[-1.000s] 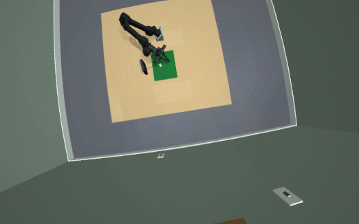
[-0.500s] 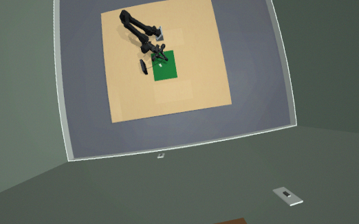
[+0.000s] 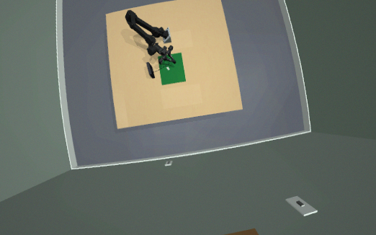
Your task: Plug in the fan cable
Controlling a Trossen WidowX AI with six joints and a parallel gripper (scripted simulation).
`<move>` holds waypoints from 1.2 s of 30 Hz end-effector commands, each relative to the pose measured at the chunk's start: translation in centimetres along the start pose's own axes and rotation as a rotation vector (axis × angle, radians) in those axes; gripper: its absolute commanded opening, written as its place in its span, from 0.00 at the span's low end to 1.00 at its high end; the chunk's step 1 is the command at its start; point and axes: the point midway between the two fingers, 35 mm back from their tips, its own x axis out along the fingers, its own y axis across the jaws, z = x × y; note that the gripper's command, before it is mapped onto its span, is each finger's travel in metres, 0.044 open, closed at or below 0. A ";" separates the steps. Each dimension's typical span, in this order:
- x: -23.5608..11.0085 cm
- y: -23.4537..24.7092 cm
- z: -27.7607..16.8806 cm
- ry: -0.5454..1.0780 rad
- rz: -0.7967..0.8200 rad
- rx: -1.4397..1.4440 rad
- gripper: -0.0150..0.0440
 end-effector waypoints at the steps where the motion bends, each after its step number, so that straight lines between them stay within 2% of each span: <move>1: 0.0 0.0 0.2 0.000 -0.001 0.002 0.25; 36: -0.3 -0.3 -1.5 -0.002 0.002 -0.004 0.25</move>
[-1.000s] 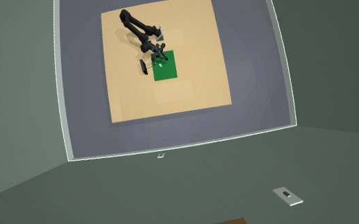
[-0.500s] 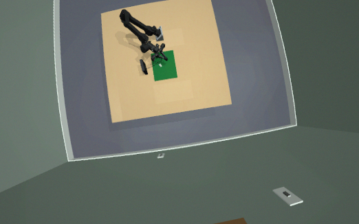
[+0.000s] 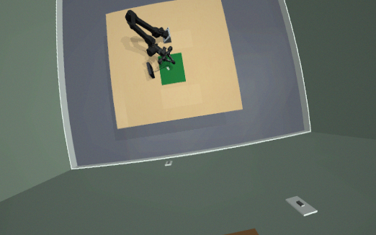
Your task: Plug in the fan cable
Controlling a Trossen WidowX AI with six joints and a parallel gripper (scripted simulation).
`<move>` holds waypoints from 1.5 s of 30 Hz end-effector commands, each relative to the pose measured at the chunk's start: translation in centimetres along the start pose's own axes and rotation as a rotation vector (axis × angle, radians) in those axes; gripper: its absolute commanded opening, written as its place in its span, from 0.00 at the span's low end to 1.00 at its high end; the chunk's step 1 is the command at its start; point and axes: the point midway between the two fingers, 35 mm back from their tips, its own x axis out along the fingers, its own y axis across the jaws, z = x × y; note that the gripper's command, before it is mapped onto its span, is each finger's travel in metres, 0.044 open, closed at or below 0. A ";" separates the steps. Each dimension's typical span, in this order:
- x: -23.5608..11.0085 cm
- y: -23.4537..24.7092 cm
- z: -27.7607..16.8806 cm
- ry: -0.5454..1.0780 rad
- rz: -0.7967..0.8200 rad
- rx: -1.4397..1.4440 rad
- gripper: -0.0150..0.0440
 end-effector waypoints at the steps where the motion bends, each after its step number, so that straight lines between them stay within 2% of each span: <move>1: 0.0 0.2 -0.5 0.002 0.006 0.001 0.25; 45: 0.4 -0.1 -3.8 0.003 0.006 0.000 0.25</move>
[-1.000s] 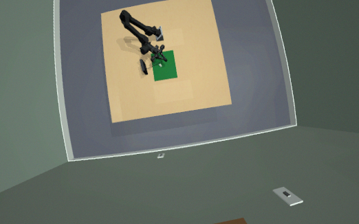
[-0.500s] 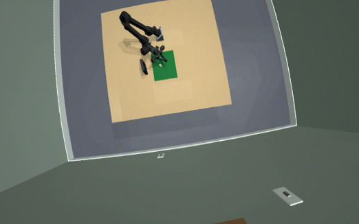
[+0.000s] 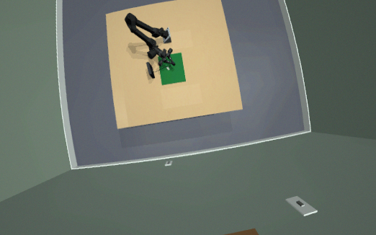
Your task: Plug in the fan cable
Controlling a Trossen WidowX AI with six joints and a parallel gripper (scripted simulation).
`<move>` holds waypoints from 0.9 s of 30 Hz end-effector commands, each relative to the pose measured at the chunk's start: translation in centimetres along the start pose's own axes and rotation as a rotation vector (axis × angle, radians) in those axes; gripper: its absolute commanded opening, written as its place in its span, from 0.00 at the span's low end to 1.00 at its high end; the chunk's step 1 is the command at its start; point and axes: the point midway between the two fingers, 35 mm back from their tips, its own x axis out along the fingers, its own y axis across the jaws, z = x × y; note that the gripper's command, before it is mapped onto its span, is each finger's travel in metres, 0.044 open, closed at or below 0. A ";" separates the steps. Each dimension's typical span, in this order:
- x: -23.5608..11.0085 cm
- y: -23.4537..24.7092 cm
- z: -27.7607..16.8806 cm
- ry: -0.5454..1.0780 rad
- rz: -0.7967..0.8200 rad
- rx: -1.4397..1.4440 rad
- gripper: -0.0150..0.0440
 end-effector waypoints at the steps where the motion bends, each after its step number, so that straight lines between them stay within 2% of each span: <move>1: 0.1 0.2 -0.5 0.001 0.006 0.002 0.25; 27: 0.4 0.3 -2.5 0.002 0.006 0.001 0.25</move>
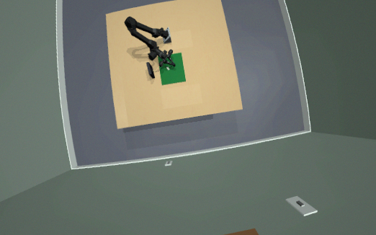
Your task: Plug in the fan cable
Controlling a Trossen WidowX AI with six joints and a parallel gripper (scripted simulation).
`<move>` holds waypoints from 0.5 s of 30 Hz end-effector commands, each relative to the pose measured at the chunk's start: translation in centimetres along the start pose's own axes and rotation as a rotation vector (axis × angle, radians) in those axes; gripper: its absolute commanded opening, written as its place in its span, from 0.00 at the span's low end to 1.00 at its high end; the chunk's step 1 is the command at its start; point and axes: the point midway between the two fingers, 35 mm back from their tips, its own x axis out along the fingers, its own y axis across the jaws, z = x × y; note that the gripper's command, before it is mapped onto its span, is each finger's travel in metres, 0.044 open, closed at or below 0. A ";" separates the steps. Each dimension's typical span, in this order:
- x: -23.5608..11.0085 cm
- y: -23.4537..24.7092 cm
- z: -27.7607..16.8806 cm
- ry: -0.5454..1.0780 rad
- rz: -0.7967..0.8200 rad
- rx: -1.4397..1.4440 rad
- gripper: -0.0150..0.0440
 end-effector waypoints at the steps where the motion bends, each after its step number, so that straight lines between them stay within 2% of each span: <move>1: 0.1 0.2 -0.5 0.001 0.005 0.002 0.25; 15: 0.3 0.3 -1.6 0.001 0.005 0.002 0.25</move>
